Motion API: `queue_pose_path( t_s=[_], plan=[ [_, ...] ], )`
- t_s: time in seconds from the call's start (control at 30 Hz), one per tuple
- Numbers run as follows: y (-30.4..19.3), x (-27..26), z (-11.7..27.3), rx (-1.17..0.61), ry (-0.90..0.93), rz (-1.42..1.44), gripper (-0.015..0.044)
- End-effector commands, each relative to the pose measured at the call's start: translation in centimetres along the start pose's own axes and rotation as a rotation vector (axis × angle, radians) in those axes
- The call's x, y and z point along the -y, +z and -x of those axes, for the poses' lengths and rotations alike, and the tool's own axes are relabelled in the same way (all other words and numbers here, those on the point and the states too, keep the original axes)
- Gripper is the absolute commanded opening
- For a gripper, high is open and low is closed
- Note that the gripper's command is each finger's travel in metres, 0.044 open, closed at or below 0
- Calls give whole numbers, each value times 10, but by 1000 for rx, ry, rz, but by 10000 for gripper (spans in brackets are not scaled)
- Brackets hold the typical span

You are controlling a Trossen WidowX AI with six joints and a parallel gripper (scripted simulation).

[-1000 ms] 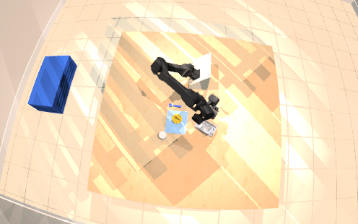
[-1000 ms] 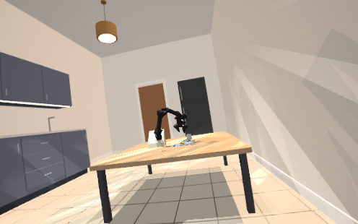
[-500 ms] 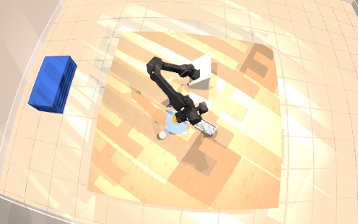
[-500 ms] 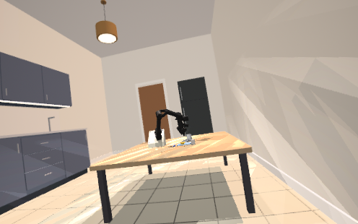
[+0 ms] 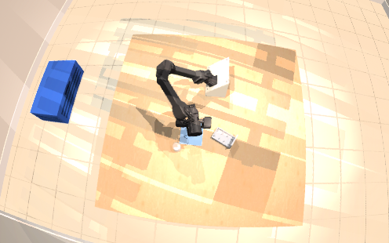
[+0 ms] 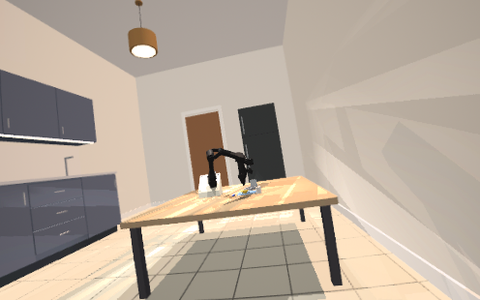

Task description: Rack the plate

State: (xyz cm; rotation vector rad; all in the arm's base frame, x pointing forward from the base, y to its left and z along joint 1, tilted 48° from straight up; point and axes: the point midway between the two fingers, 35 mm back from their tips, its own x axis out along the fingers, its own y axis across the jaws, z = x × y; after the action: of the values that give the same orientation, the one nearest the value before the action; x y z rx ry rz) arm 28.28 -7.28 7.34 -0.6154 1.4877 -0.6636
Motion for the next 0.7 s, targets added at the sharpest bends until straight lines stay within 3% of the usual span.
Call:
queue_pose_path(
  t_s=[0.0,0.67],
  plan=[
    [-1,10,0,-1,-18,-43,400],
    [0,9,-24,-1,-14,-38,400]
  ],
)
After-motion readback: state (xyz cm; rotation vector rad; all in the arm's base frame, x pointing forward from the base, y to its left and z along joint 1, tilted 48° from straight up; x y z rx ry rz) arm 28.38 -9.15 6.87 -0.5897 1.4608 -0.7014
